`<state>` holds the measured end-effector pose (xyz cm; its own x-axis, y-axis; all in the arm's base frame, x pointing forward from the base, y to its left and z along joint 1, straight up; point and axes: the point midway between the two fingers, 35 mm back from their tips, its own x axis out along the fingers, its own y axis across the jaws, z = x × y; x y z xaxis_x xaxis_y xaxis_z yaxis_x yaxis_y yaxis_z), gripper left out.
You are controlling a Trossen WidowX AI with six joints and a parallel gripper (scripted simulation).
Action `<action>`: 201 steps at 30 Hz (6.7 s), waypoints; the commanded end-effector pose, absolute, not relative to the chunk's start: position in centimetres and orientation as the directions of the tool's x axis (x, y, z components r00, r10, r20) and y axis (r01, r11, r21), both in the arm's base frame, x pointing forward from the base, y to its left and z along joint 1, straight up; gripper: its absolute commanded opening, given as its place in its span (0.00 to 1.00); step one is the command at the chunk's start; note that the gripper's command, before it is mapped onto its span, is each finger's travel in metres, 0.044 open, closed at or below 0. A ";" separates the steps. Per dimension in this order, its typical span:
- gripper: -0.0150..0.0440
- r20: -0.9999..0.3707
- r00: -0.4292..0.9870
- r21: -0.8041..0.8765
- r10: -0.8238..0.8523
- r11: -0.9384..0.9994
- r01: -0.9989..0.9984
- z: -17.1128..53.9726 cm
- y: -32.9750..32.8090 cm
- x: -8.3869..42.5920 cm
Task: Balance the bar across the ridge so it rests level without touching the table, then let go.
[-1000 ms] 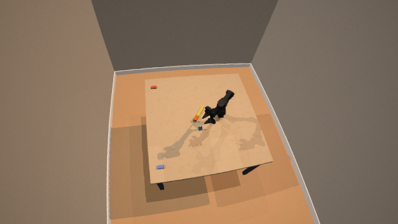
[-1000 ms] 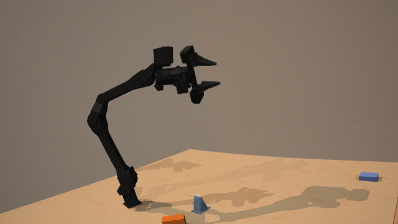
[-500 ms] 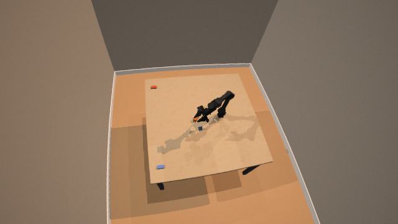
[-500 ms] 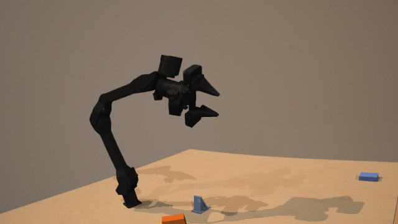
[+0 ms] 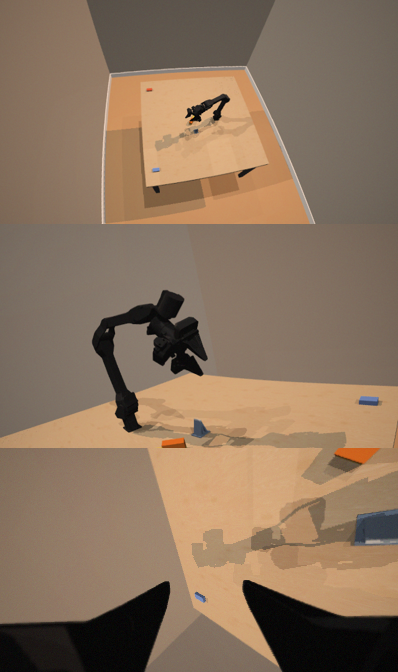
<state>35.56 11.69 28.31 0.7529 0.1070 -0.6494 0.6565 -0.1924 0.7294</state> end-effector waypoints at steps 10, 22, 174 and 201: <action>0.79 -0.826 0.563 0.547 -0.016 -0.262 0.795 22.3 5.2 34.3; 0.79 -0.937 0.343 0.341 -0.067 -0.390 0.855 18.1 -0.3 31.2; 0.25 -1.000 0.025 0.024 0.001 -0.335 0.942 15.5 0.6 26.5; 0.25 -1.000 0.026 0.027 0.010 0.118 0.993 15.8 10.7 27.2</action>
<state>27.01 9.84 15.75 0.0272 0.0096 -0.9996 0.9969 0.0740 0.0278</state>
